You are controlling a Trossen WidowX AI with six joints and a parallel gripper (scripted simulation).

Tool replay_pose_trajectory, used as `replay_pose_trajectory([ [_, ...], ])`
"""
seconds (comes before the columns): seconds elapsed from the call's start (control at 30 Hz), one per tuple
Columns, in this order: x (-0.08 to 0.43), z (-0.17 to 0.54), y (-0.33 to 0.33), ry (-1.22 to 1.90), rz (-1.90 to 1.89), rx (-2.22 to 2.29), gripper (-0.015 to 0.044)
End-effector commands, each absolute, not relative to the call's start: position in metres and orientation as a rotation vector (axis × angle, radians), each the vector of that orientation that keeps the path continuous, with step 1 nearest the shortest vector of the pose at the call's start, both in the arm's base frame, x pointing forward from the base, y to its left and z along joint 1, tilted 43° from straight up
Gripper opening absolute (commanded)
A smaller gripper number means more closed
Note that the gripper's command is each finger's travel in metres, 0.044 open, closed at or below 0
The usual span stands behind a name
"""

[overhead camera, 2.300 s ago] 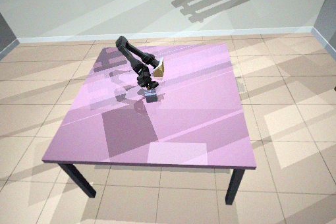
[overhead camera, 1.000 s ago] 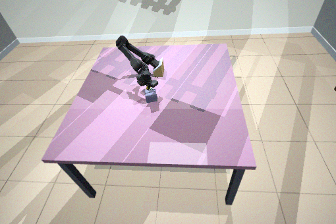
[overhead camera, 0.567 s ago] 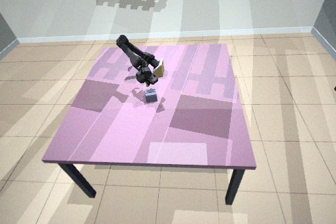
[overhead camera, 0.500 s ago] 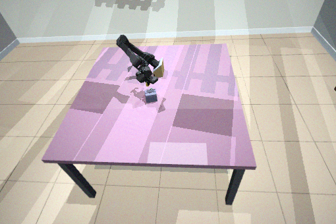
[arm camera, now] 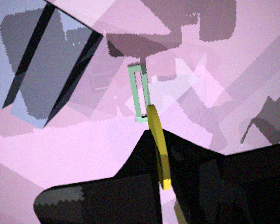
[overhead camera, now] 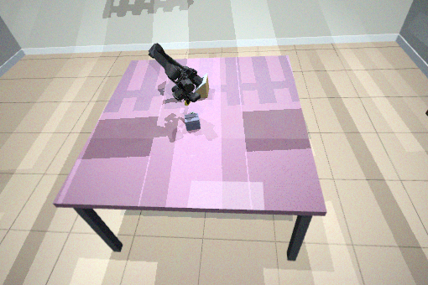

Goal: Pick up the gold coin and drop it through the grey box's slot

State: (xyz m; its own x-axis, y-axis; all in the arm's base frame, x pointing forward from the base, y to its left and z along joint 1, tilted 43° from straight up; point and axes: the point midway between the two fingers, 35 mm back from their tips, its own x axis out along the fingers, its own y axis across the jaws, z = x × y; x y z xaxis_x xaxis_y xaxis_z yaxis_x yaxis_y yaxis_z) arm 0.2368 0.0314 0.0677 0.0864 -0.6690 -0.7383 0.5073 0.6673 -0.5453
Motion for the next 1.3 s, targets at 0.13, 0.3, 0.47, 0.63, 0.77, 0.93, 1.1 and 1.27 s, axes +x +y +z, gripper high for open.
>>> replay_pose_trajectory([
  [0.13,0.234,0.071,0.03,1.097,-1.008,0.011,0.0],
  [0.3,0.233,0.072,0.029,1.007,-1.101,0.151,0.0],
  [0.47,0.231,0.074,0.027,0.91,-1.188,0.292,0.0],
  [0.63,0.23,0.075,0.026,0.822,-1.26,0.413,0.0],
  [0.77,0.23,0.075,0.026,0.819,-1.262,0.417,0.0],
  [0.93,0.236,0.075,0.028,0.818,-1.262,0.418,0.0],
  [1.1,0.248,0.073,0.034,0.818,-1.262,0.419,0.0],
  [1.27,0.26,0.071,0.039,0.817,-1.261,0.42,0.0],
])
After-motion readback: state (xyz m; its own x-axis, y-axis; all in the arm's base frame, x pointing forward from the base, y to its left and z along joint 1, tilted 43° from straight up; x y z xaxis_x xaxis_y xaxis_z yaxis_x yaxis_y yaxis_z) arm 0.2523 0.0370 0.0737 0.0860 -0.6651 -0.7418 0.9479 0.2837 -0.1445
